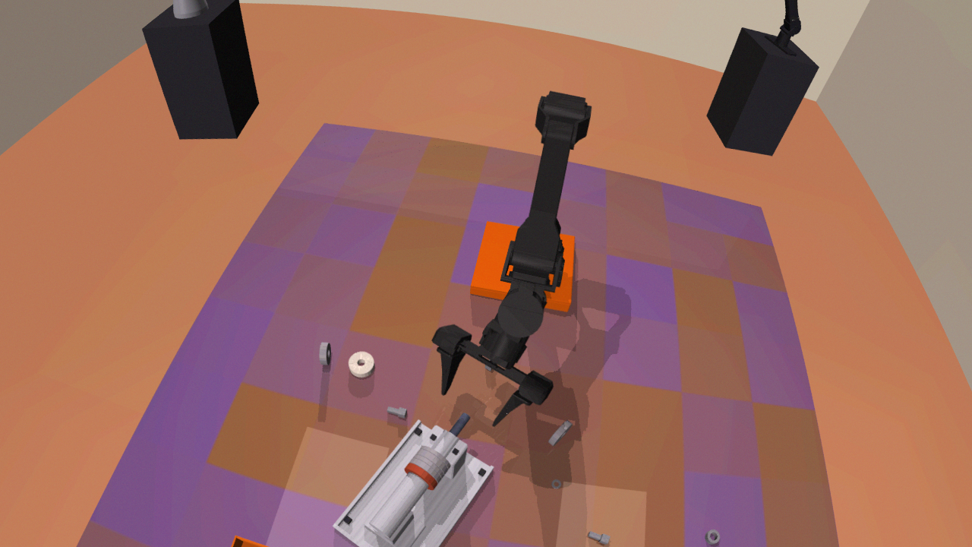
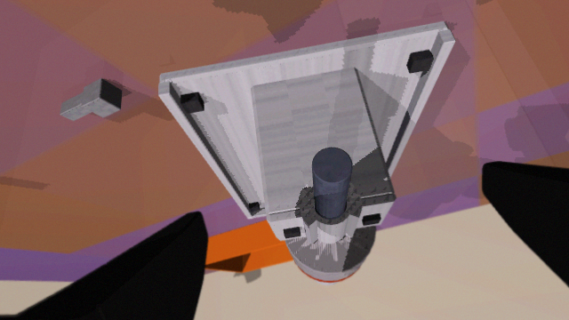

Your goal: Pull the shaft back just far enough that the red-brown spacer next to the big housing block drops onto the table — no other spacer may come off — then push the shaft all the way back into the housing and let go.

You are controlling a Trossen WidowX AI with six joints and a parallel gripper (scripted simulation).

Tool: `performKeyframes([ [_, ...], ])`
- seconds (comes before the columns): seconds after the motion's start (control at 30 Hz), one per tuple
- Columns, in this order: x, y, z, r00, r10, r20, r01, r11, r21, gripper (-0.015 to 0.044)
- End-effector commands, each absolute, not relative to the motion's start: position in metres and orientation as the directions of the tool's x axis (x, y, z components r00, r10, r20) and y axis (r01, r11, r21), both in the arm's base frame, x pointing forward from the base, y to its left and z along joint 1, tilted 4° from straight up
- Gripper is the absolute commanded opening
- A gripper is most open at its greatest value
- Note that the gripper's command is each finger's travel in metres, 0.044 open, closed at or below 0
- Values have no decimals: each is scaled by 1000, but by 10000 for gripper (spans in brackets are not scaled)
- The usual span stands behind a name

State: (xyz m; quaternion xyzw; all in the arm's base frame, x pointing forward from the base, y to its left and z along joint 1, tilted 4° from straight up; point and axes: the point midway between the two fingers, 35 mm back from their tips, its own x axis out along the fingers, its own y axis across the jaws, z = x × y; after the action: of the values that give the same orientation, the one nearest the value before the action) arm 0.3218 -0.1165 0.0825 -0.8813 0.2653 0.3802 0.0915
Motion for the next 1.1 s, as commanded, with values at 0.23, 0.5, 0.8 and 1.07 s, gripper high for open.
performKeyframes([
  [0.23,332,-123,69,569,-395,-721,-534,-844,40,440],
  [0.5,339,-128,59,570,-395,-721,-534,-844,40,440],
  [0.8,341,-129,56,570,-395,-720,-534,-844,40,440],
  [1.07,341,-129,56,570,-395,-720,-534,-844,40,440],
])
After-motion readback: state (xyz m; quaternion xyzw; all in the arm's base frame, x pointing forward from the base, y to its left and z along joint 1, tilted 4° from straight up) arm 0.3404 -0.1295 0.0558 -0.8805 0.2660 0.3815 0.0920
